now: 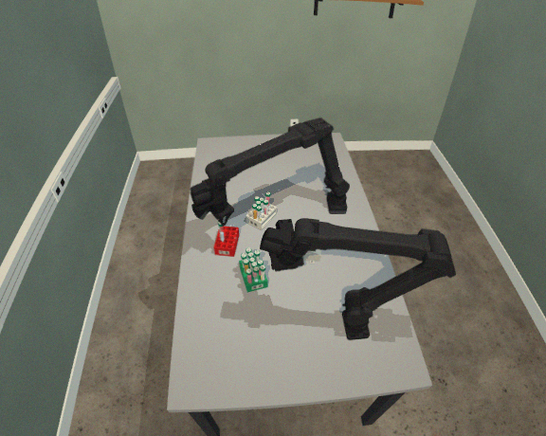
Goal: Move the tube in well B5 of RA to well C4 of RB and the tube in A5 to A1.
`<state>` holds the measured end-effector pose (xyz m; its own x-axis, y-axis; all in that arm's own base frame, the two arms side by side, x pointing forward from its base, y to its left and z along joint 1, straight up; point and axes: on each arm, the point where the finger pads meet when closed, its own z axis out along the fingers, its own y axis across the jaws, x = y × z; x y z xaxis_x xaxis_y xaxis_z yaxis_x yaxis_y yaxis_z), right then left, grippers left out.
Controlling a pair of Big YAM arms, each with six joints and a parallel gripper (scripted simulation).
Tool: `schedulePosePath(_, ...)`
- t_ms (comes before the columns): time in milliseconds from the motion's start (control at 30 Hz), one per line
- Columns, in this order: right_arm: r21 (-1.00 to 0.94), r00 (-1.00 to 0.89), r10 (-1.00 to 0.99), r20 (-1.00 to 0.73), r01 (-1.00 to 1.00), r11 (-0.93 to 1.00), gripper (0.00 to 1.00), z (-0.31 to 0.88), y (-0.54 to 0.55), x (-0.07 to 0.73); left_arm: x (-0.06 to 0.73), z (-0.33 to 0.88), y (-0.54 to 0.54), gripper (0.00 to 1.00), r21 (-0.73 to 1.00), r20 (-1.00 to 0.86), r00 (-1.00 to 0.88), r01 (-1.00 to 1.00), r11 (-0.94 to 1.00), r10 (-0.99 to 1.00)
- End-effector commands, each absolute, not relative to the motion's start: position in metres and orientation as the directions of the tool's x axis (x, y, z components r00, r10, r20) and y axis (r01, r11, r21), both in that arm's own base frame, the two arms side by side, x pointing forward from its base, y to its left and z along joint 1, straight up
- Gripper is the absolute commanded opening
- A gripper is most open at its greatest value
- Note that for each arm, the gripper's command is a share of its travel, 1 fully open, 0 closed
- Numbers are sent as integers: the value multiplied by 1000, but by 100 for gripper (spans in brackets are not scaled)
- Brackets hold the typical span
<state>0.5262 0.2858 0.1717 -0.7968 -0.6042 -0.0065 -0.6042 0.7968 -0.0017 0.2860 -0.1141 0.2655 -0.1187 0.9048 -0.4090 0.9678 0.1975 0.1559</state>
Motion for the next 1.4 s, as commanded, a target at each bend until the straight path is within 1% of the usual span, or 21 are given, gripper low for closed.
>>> schedulePosePath(0,-6,-795,-605,-39,-605,796,0,187,289,535,293,281,-115,30,190,-420,-103,961,199,902)
schedulePosePath(367,-5,-796,-605,-34,-605,796,0,185,286,544,293,281,-115,30,190,-420,-103,961,199,902)
schedulePosePath(467,1,-796,-605,1,-605,796,0,170,278,529,293,281,-115,30,190,-420,-103,961,199,902)
schedulePosePath(533,-6,-796,-605,-39,-605,796,0,187,287,533,293,281,-115,30,190,-420,-103,961,199,902)
schedulePosePath(1100,-2,-797,-604,-14,-604,797,0,168,278,532,293,281,-115,30,190,-420,-103,961,199,902)
schedulePosePath(1200,-3,-797,-604,-22,-604,797,0,171,279,534,293,281,-115,30,190,-420,-103,961,199,902)
schedulePosePath(1233,-8,-796,-603,-54,-603,797,0,182,284,543,293,281,-115,30,190,-420,-103,961,199,902)
schedulePosePath(1367,-4,-797,-604,-27,-604,797,0,169,281,539,293,281,-115,30,190,-420,-103,961,199,902)
